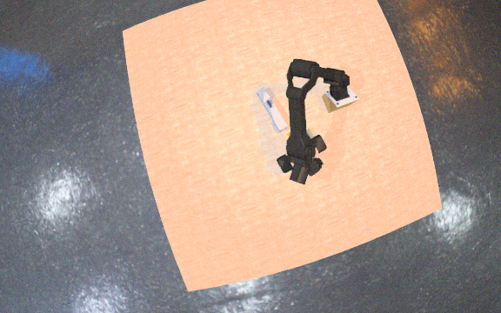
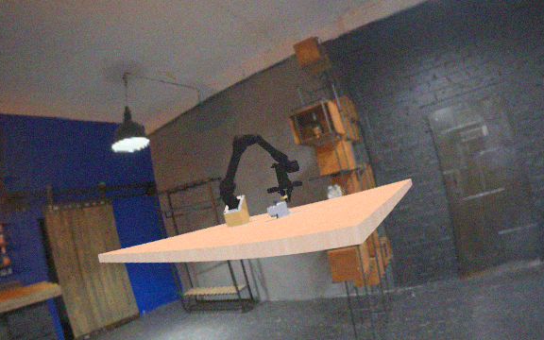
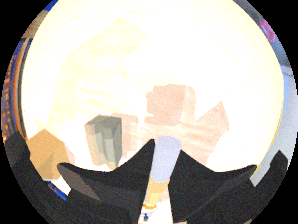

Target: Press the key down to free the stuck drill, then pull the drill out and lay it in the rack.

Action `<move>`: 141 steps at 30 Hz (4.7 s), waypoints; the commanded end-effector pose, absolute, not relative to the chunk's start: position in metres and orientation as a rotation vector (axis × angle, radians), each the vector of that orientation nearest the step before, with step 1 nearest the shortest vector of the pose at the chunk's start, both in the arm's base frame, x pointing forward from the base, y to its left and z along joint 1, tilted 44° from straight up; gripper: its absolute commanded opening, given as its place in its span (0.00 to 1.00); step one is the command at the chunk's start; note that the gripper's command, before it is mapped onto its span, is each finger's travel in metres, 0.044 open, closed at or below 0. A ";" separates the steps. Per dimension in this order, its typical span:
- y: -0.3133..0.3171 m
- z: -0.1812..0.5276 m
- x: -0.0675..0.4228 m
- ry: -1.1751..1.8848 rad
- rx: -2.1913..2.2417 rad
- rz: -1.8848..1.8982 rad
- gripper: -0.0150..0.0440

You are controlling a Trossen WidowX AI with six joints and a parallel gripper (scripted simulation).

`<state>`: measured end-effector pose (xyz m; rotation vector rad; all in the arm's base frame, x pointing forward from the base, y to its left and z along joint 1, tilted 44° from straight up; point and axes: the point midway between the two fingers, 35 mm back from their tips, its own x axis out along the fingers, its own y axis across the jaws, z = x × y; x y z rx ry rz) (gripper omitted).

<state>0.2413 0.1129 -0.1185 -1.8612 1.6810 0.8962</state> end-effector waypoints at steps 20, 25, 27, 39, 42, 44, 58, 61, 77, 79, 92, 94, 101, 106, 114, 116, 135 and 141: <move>0.120 -0.112 0.243 1.676 -1.856 0.893 0.25; 0.119 -0.114 0.238 1.676 -1.856 0.894 0.25; 0.118 -0.115 0.233 1.676 -1.856 0.894 0.25; 0.113 -0.120 0.207 1.677 -1.855 0.896 0.25; 0.112 -0.122 0.201 1.677 -1.855 0.896 0.25; 0.112 -0.122 0.196 1.677 -1.855 0.897 0.25; 0.115 -0.123 0.167 1.678 -1.854 0.900 0.25; 0.112 -0.126 0.168 1.678 -1.854 0.900 0.25; 0.096 -0.144 0.169 1.678 -1.855 0.898 0.25; 0.095 -0.146 0.169 1.678 -1.855 0.898 0.25; 0.083 -0.158 0.170 1.679 -1.855 0.897 0.25; 0.082 -0.160 0.170 1.679 -1.855 0.897 0.25; 0.078 -0.163 0.170 1.679 -1.856 0.897 0.25; 0.077 -0.164 0.169 1.679 -1.856 0.897 0.25; 0.075 -0.163 0.169 1.679 -1.856 0.897 0.25; 0.075 -0.163 0.169 1.679 -1.856 0.897 0.25; 0.075 -0.162 0.169 1.679 -1.856 0.897 0.25; 0.075 -0.162 0.170 1.679 -1.856 0.897 0.25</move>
